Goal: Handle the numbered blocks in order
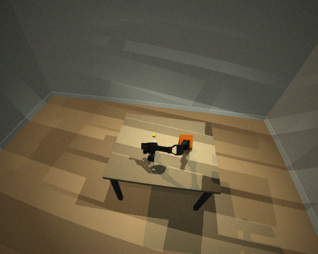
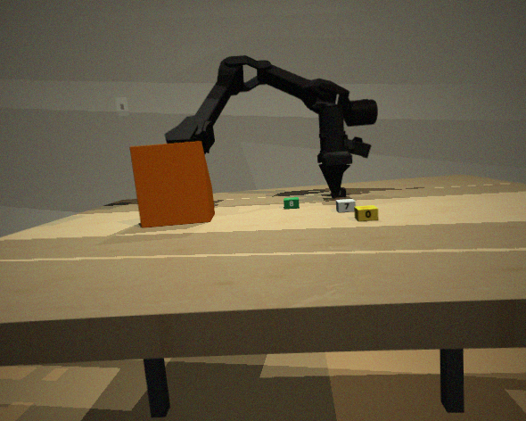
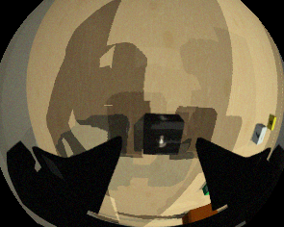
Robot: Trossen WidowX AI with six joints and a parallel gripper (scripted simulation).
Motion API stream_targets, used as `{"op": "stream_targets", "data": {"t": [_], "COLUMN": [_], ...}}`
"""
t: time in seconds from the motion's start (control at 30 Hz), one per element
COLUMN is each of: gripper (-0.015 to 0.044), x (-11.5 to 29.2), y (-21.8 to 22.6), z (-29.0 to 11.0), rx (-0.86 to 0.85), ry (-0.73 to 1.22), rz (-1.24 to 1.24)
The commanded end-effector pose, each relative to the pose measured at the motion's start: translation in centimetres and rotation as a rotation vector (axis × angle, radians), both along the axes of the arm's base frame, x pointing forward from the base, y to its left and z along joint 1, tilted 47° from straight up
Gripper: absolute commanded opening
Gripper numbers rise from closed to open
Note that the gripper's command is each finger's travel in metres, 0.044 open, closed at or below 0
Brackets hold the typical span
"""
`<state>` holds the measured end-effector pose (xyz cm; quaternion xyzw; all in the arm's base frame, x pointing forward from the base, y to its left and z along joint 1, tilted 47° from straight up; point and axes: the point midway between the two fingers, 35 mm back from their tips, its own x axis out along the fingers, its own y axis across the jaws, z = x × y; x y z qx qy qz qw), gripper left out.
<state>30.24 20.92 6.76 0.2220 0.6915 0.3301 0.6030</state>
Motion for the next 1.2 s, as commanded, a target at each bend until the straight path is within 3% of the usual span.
{"op": "stream_targets", "data": {"t": [0.0, 0.23, 0.47, 0.6, 0.83, 0.9, 1.17], "gripper": [0.04, 0.04, 0.0216, 0.012, 0.012, 0.012, 0.012], "x": [0.0, 0.6, 2.1, 2.1, 2.1, 2.6, 3.7], "y": [0.0, -2.5, -8.1, -8.2, -8.2, -9.3, -20.2], "z": [0.0, 2.5, 7.7, 7.9, 7.9, 6.8, -4.4], "rx": [0.002, 0.0, -0.004, -0.004, -0.004, -0.009, -0.017], "ry": [0.002, 0.002, 0.002, 0.002, 0.002, 0.001, -0.001], "rz": [-0.002, -0.002, -0.002, -0.002, -0.002, -0.004, -0.004]}}
